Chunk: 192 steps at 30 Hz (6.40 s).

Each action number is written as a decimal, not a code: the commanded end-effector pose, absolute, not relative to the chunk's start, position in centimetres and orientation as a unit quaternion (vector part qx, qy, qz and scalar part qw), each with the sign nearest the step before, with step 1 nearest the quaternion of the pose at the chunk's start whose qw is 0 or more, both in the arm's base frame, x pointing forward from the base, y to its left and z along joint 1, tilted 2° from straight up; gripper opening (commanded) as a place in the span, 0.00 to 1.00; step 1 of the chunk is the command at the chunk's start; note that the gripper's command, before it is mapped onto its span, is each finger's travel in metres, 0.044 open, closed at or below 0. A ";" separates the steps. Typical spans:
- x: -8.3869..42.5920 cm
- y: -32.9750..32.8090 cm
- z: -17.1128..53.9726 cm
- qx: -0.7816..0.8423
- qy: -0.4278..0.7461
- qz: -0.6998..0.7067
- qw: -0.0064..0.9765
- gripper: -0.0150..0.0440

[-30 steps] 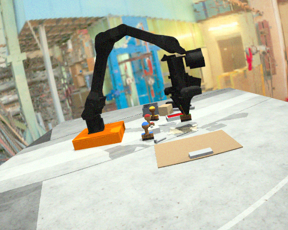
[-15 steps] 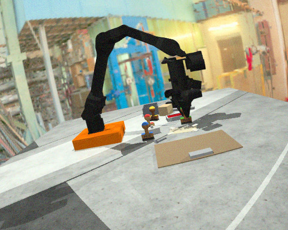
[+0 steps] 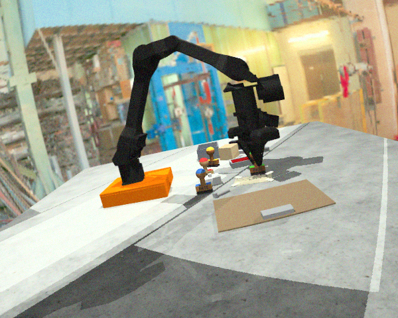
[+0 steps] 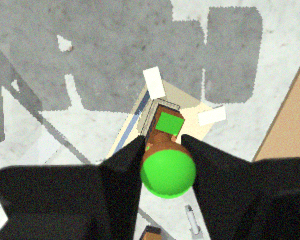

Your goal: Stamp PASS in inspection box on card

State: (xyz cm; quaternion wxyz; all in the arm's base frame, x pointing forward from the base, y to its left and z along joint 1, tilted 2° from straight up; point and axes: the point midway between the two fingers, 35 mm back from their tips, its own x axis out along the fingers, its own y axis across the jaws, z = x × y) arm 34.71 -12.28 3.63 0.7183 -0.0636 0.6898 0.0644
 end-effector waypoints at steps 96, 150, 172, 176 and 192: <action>34.6 -12.1 2.3 -0.064 0.690 0.068 0.718 0.25; 34.6 -12.3 5.8 -0.064 0.690 0.068 0.718 0.25; 34.4 -12.3 9.4 -0.064 0.690 0.068 0.718 0.25; 34.4 -12.2 9.6 -0.064 0.690 0.068 0.718 0.25; 37.5 -3.7 9.9 -0.060 0.689 0.069 0.719 0.25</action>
